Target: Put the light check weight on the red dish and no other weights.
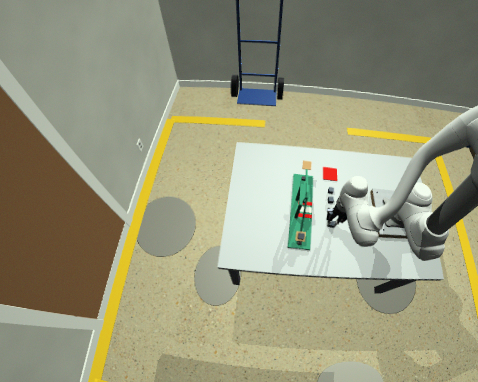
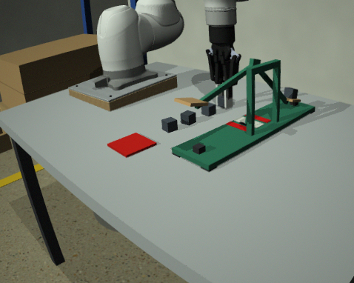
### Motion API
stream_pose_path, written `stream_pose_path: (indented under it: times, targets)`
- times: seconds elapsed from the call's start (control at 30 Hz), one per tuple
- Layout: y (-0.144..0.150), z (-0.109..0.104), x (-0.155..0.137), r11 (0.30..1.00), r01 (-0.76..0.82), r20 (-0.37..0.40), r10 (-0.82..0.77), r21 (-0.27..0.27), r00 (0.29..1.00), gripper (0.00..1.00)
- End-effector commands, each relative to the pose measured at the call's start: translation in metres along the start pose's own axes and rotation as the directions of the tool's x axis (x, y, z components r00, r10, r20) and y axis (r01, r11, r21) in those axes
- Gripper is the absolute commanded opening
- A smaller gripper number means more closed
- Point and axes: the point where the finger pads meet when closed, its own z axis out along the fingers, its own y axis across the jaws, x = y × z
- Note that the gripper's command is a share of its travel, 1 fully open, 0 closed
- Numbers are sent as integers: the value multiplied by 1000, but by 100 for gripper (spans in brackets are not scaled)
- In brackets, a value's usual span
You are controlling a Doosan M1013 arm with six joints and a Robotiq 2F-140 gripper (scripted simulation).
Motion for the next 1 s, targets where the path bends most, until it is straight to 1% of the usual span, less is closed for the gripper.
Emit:
stream_pose_path:
  times: [0.0,0.97]
  targets:
    - [0,0,0,1000,0,0,0,0,1000,24]
    - [0,4,0,1000,0,0,0,0,1000,24]
